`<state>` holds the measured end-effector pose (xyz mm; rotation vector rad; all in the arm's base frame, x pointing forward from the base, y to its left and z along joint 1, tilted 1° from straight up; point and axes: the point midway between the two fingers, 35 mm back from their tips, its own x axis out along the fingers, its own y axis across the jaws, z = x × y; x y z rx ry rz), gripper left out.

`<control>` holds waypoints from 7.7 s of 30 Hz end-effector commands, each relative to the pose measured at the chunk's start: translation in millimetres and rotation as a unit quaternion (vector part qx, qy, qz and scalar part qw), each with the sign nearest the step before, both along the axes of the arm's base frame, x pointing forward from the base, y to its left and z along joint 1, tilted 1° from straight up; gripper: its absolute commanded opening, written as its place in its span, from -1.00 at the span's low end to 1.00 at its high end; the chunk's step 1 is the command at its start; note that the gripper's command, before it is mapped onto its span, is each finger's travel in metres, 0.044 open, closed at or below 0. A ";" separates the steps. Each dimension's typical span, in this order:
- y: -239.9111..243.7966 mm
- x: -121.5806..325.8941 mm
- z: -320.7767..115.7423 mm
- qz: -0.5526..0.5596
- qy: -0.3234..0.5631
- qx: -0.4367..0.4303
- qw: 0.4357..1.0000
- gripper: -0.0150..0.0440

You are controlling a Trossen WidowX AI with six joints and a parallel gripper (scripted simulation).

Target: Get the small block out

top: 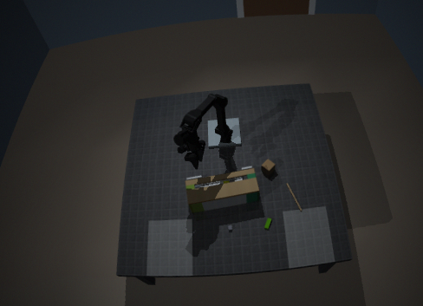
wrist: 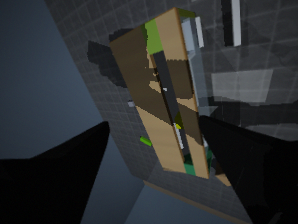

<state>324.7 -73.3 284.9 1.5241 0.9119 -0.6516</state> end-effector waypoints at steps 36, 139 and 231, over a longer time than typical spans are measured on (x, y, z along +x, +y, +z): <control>78.9 -3.9 -136.6 0.178 0.269 0.023 0.946 0.86; 218.9 -57.0 -109.4 0.600 0.065 -0.172 0.778 0.47; 236.0 -90.3 -215.3 0.522 -0.155 -0.269 -0.794 0.47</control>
